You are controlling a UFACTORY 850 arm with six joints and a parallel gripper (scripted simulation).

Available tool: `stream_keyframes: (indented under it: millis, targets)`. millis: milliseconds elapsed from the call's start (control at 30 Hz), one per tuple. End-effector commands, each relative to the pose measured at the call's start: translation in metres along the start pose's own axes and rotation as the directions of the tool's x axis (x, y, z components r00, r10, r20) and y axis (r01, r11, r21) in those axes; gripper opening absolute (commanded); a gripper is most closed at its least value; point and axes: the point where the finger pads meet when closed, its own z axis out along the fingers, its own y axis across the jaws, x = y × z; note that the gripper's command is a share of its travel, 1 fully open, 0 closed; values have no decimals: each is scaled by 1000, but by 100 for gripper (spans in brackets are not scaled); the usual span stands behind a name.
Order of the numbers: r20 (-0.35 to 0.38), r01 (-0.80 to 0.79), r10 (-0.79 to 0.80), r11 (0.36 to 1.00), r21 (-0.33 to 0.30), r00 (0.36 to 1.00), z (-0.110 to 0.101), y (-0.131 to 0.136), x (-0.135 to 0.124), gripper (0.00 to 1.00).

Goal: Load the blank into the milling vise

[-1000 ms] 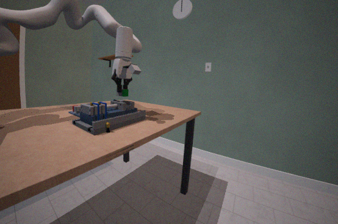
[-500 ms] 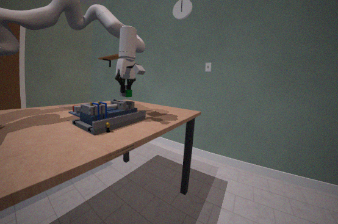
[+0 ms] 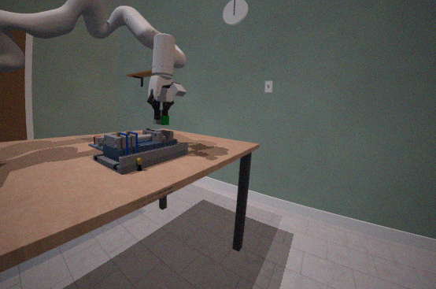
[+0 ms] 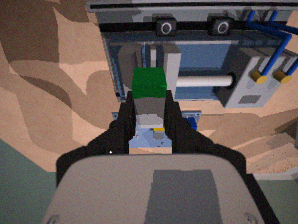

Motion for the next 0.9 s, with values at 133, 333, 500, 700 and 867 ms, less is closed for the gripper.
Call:
stream_keyframes:
  millis: [133,333,500,700,867]
  targets:
    - [-1,1,-1,1000,2,1000,-1,0,-4,0]
    - [-1,1,-1,1000,2,1000,-1,0,-4,0]
    - [-1,1,-1,1000,1,1000,-1,0,-5,0]
    - [-1,1,-1,1000,2,1000,-1,0,-7,0]
    - [-1,1,-1,1000,2,1000,-1,0,-7,0]
